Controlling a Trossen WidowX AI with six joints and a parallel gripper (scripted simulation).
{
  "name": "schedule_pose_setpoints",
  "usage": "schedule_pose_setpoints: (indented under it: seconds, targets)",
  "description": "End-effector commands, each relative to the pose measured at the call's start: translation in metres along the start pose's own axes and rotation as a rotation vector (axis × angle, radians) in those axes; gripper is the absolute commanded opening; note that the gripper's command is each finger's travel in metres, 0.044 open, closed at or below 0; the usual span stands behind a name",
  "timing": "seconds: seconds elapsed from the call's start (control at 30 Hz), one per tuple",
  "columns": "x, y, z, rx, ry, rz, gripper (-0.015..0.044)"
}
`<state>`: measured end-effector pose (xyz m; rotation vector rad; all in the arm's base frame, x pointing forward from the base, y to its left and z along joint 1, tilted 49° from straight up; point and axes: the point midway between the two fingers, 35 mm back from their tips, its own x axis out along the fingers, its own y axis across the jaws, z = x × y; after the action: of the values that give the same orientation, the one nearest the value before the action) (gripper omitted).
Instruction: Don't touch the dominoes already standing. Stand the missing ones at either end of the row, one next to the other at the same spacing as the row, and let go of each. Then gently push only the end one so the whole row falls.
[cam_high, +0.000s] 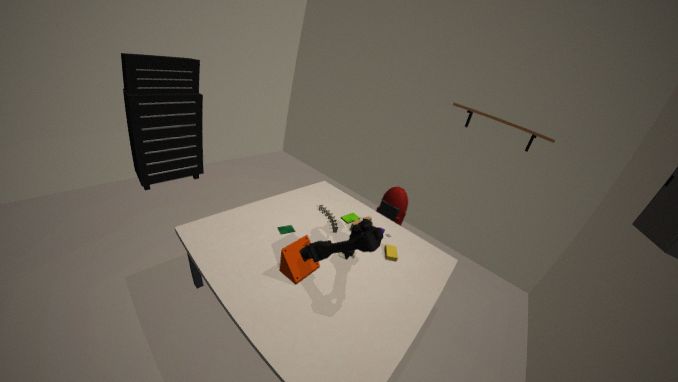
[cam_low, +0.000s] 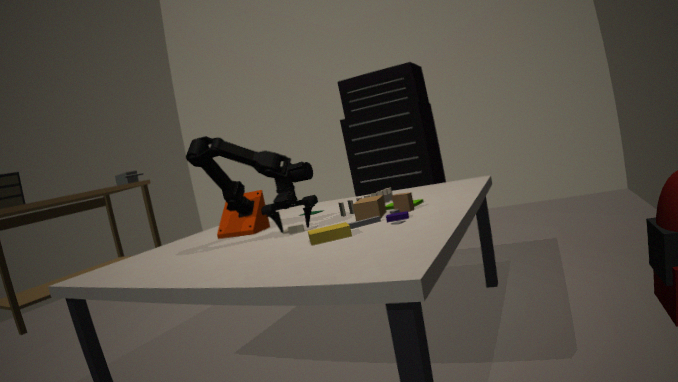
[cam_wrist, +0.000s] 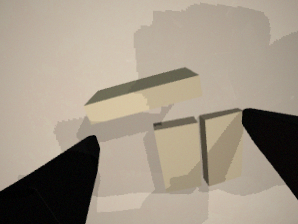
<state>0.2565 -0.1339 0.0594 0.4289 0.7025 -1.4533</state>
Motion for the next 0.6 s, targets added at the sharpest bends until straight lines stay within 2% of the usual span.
schedule_pose_setpoints:
  seconds: [0.0, 0.17, 0.57]
  targets:
    - [0.0066, -0.0026, -0.0033, -0.015, 0.000, -0.014, 0.0440]
    - [0.0066, -0.0026, -0.0033, -0.015, 0.000, -0.014, 0.0440]
    - [0.0066, -0.0026, -0.0033, -0.015, 0.000, -0.014, 0.0360]
